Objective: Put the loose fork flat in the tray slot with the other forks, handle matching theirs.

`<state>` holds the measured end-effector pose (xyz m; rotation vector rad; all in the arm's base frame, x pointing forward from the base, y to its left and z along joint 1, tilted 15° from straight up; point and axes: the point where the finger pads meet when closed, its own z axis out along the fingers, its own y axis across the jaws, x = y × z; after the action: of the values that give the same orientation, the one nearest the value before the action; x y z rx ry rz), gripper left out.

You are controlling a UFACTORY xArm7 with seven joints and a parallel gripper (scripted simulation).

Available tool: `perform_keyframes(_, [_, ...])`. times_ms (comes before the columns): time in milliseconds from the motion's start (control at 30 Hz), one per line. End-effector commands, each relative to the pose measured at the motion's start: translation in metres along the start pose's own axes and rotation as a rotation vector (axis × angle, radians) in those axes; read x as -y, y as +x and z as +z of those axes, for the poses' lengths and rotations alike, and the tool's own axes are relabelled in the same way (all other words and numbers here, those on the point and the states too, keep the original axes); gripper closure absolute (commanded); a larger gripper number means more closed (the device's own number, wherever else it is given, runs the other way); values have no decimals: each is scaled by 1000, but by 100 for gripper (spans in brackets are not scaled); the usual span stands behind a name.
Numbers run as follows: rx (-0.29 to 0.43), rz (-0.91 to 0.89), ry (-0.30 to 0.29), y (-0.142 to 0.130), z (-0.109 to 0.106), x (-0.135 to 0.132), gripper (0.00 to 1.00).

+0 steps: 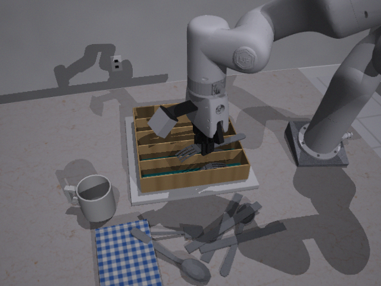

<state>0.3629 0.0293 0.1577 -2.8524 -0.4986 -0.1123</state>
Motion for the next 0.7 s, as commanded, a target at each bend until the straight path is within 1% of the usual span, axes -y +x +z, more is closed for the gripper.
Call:
perform_keyframes(0, [-20,-10,-2,-24,-5,-25,97])
perform_keyframes(333, [-20,-35,-2,-24,-5,-25,97])
perform_keyframes(467, [-21,-116,-3,-24,-5,-25,97])
perform_keyframes(567, [-21,-223,-5,-24,-5,-25,97])
perform_keyframes(633, [-21,-223,-5,-24,-5,-25,97])
perform_keyframes(667, [-21,-268,-5,-24,-6,-24,97])
